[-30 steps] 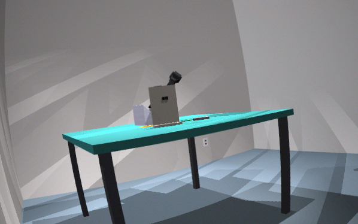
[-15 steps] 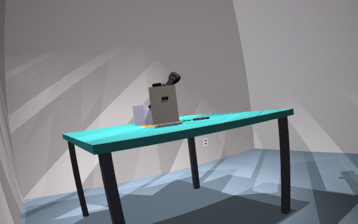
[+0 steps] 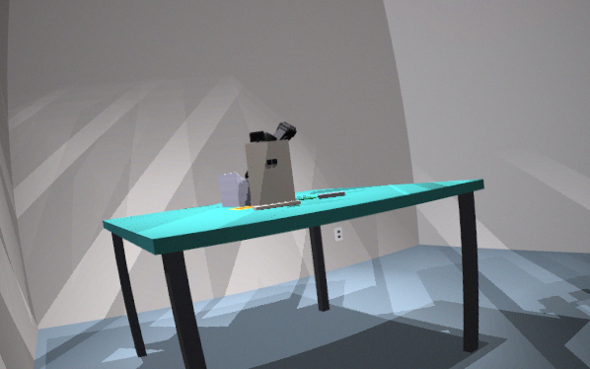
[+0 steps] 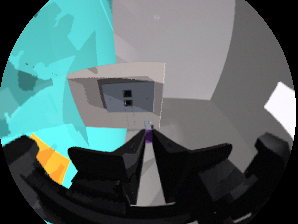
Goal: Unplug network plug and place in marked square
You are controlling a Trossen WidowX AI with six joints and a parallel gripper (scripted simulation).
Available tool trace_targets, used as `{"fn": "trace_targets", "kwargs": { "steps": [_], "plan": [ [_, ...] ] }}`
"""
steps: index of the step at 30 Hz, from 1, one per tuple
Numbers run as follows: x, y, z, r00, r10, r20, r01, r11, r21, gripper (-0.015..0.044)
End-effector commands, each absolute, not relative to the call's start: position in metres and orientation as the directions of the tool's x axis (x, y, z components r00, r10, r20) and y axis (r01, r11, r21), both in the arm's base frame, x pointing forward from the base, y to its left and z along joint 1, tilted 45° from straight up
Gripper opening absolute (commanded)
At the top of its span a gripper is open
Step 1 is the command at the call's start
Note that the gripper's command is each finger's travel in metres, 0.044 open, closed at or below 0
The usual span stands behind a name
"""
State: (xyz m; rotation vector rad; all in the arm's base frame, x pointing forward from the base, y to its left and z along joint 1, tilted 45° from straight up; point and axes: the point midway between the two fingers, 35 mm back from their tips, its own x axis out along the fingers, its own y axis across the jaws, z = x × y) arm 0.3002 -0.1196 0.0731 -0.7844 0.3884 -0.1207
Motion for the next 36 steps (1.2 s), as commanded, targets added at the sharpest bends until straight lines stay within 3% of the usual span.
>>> {"fn": "trace_targets", "kwargs": {
  "steps": [1,9,36],
  "plan": [
    [0.298,-0.124,0.081,0.926,-0.243,-0.289,-0.039,0.7,-0.713,0.0],
    [0.295,-0.128,0.084,0.923,-0.241,-0.302,-0.047,0.706,-0.707,0.0],
    [0.288,-0.121,0.005,0.664,-0.091,-0.742,-0.272,0.895,-0.354,0.0]
  ]
}}
